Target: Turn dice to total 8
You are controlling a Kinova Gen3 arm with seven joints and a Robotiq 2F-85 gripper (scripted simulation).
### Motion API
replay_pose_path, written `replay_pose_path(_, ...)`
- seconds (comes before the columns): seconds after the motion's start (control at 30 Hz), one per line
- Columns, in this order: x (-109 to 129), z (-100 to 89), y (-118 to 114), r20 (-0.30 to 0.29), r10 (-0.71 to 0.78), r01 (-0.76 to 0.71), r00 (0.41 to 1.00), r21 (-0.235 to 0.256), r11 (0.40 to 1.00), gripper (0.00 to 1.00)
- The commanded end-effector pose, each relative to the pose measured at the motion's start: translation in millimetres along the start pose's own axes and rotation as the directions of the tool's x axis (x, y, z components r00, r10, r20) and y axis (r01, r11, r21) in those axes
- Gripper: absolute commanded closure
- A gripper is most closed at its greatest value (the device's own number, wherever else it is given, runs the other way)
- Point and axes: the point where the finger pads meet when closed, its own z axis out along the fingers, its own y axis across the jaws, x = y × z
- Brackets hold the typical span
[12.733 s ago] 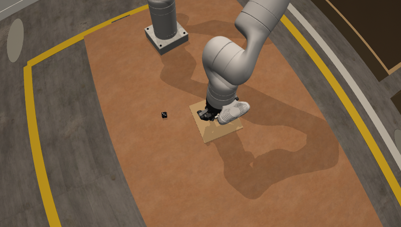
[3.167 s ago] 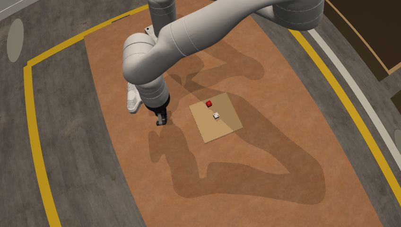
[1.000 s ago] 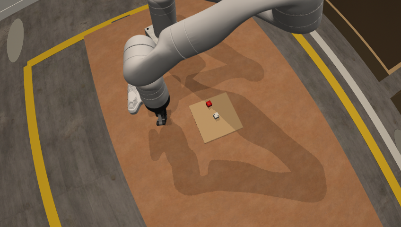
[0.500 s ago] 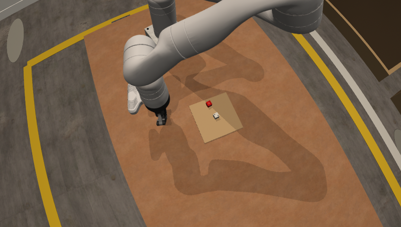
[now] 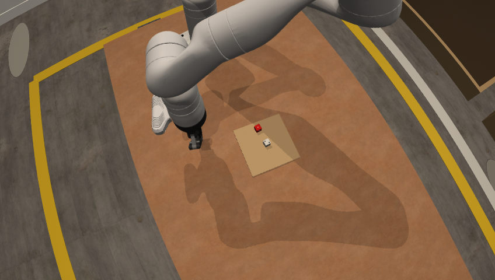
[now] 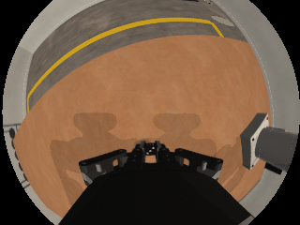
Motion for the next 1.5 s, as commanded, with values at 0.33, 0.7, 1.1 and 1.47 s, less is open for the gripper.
replay_pose_path(0.33, -4, -57.9, -5, 0.009, -0.007, 0.007, 1.000, 0.020, 1.000, 0.89)
replay_pose_path(0.7, -4, -71.4, -5, 0.009, -0.007, 0.007, 1.000, 0.020, 1.000, 0.89)
replay_pose_path(1.1, -4, -71.3, -5, 0.009, -0.010, 0.010, 1.000, 0.020, 1.000, 0.89)
replay_pose_path(1.47, -4, -71.1, -5, 0.009, -0.048, 0.047, 0.999, 0.019, 0.999, 0.89)
